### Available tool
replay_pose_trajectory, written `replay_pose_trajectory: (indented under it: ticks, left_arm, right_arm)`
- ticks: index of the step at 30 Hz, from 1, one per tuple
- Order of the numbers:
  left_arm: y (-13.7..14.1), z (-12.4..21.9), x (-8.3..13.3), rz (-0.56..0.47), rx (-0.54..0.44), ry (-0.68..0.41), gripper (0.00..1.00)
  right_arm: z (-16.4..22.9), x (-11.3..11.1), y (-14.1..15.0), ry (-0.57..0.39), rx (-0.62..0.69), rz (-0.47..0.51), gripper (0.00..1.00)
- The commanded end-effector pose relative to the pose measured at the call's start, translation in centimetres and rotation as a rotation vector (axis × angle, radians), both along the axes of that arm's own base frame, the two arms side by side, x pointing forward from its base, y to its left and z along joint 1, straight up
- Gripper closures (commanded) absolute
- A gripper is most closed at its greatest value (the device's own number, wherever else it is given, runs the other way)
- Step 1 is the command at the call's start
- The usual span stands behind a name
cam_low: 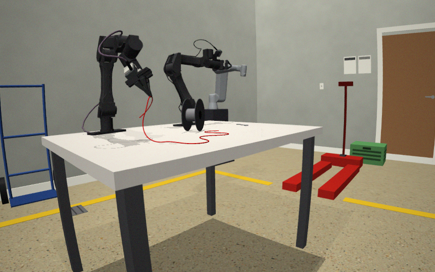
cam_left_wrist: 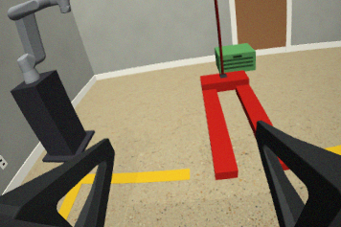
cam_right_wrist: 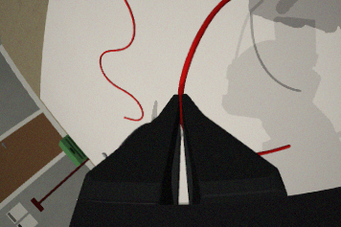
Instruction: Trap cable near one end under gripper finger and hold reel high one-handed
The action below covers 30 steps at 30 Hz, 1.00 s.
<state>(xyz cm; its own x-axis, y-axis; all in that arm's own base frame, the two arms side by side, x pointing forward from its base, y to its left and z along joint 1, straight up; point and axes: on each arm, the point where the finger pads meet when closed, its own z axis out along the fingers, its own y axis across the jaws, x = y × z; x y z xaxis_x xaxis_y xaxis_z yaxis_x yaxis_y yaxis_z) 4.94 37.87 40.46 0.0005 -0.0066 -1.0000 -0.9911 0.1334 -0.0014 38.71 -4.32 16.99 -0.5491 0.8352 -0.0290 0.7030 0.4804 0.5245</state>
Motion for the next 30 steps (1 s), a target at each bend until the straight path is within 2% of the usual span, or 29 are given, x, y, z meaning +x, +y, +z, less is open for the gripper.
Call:
replay_pose_trajectory:
  ticks: [1, 6, 14, 25, 26, 30]
  left_arm:
    - [0.3, -0.9, 0.0, 0.007, -0.023, 0.01, 0.0]
    - [0.3, -0.9, 0.0, 0.007, -0.023, 0.01, 0.0]
    - [0.3, -0.9, 0.0, 0.007, -0.023, 0.01, 0.0]
    - [0.3, -0.9, 0.0, 0.007, -0.023, 0.01, 0.0]
    - [0.3, -0.9, 0.0, 0.007, -0.023, 0.01, 0.0]
    - [0.3, -0.9, 0.0, 0.007, -0.023, 0.01, 0.0]
  right_arm:
    - [2.5, 0.9, -0.5, -0.097, 0.037, -0.142, 1.0]
    - [3.3, 0.9, -0.9, -0.114, 0.065, -0.218, 1.0]
    - [3.0, 0.6, -0.7, -0.124, 0.082, -0.252, 1.0]
    - [2.8, 0.3, -1.0, -0.125, 0.085, -0.265, 1.0]
    - [3.8, 0.6, -1.1, -0.151, 0.078, -0.26, 1.0]
    - [2.7, 0.2, -0.9, -0.128, 0.081, -0.26, 1.0]
